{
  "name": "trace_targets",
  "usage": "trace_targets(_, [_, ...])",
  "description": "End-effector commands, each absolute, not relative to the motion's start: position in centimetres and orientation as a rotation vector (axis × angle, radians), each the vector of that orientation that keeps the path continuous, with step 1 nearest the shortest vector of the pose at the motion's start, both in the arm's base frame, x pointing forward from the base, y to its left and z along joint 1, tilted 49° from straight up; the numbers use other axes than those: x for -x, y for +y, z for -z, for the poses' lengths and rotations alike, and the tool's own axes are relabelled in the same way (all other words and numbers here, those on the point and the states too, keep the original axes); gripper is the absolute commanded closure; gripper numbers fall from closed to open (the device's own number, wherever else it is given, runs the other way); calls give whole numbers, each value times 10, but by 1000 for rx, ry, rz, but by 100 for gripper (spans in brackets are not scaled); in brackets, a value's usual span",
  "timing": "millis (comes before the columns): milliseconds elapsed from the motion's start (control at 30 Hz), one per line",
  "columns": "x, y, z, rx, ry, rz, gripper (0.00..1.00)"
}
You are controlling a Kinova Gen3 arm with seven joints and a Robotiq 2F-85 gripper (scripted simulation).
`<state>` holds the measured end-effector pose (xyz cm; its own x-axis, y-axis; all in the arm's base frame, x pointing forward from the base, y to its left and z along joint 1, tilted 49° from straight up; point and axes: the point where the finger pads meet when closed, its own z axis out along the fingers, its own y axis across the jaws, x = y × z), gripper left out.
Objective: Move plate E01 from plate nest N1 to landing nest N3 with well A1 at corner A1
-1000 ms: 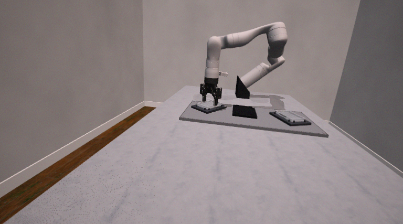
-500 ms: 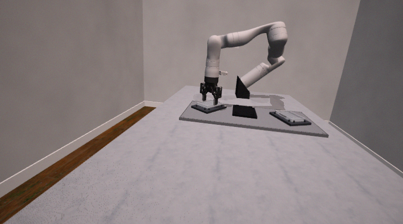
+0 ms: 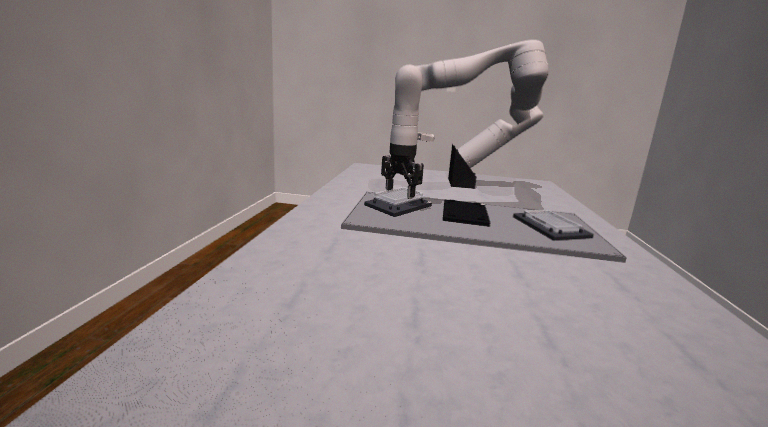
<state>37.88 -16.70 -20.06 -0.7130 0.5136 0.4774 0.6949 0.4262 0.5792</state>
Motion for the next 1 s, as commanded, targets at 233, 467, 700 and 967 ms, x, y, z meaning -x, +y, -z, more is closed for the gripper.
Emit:
trace_targets(233, [-379, -177, 193, 1062, -2457, 1159, 100])
trace_targets(467, [-378, -184, 187, 1062, -2457, 1159, 100])
trace_targets(700, [-377, -189, 182, 1062, -2457, 1159, 100])
trace_targets(967, [-377, -191, 181, 1062, -2457, 1159, 100])
